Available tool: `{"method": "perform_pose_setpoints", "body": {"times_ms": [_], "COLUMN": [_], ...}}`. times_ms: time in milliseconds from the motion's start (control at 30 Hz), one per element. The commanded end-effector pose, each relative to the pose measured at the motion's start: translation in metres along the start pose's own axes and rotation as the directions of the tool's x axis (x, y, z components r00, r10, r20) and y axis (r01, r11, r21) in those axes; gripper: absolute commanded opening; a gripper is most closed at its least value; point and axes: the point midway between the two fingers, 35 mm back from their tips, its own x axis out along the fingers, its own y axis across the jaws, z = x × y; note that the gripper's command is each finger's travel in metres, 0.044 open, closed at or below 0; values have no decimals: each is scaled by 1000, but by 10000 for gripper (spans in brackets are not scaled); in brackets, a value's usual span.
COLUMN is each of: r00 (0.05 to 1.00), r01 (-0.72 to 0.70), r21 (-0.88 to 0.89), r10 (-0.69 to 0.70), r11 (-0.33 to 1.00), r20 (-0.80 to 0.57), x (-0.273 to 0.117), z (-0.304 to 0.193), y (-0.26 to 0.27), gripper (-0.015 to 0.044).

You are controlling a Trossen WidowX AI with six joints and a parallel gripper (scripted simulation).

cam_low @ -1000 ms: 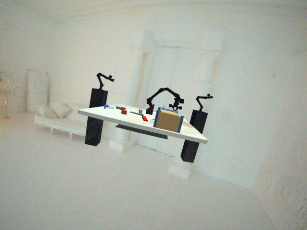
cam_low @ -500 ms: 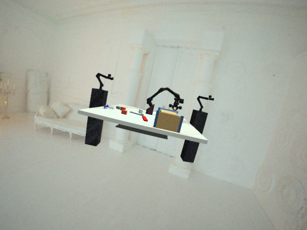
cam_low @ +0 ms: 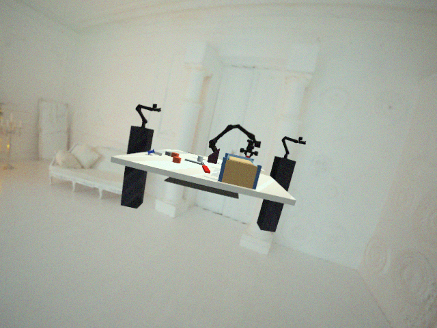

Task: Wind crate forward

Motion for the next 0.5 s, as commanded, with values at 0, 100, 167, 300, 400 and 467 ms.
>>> {"method": "perform_pose_setpoints", "body": {"times_ms": [0, 100, 167, 300, 400, 467], "r00": [1000, 1000, 1000, 1000, 1000, 1000], "r01": [7, 7, 7, 8, 8, 8], "r21": [-15, -15, -15, -16, -16, -16], "r10": [-8, -8, -8, -8, -8, -8], "r11": [1000, 1000, 1000, 1000, 1000, 1000], "r20": [-16, -16, -16, -16, -17, -17], "x": [-3, -4, -5, -7, -9, -10], "z": [-12, -15, -17, -21, -24, -26], "y": [-5, -7, -9, -12, -15, -16], "gripper": [0, 0, 0, 0, 0, 0]}}
